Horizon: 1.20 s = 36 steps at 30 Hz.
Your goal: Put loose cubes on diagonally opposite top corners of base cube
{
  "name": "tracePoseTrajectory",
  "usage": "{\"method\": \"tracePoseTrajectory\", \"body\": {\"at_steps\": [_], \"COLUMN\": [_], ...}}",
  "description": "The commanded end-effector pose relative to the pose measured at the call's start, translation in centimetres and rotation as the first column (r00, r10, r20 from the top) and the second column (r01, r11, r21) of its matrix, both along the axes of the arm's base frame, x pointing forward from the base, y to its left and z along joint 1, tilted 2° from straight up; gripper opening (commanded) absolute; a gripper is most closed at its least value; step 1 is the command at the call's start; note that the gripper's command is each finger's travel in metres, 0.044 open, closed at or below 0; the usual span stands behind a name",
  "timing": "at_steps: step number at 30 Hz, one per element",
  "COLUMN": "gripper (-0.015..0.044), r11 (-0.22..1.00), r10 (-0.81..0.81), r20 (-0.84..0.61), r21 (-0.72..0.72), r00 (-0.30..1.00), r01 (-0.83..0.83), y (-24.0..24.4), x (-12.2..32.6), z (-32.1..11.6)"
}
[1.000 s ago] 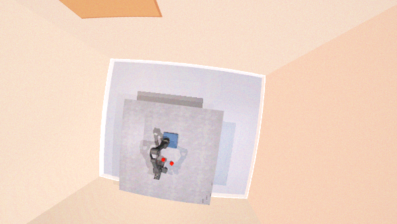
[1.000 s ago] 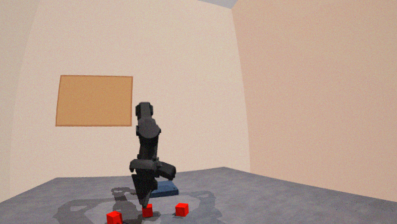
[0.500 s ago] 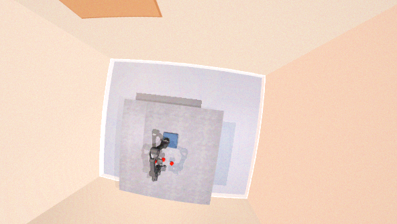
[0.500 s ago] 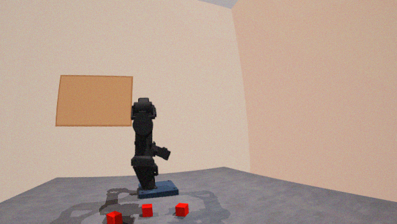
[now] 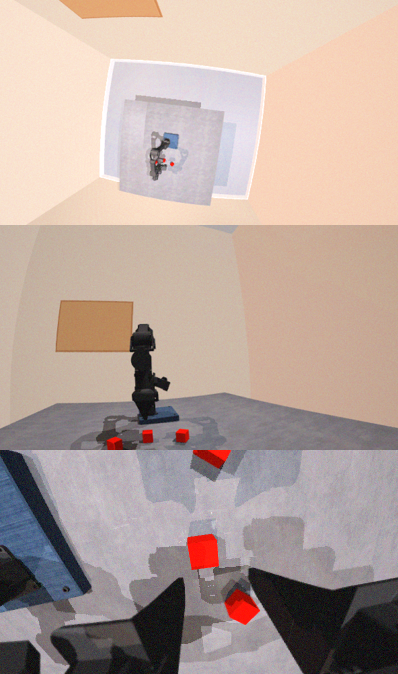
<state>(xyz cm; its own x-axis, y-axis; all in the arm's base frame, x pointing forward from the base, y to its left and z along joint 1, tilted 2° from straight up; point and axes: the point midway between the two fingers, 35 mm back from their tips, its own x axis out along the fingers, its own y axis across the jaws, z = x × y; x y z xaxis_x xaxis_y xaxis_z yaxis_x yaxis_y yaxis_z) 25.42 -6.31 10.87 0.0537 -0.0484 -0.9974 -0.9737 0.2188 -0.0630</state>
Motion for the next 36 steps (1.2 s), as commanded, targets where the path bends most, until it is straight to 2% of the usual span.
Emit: {"method": "tracePoseTrajectory", "body": {"at_steps": [1,34,36], "gripper": [0.0265,0.0265,0.0213], "r11": [1.000,1.000,1.000], "r10": [0.004,0.004,0.004], "r20": [-0.011,-0.011,-0.011], "r21": [0.007,0.007,0.007], "r00": [1.000,1.000,1.000], "r01": [-0.004,-0.004,-0.004], "y": [0.0,-0.2,-0.2], "x": [-0.3,-0.1,-0.1], "z": [-2.2,-7.0,-7.0]}}
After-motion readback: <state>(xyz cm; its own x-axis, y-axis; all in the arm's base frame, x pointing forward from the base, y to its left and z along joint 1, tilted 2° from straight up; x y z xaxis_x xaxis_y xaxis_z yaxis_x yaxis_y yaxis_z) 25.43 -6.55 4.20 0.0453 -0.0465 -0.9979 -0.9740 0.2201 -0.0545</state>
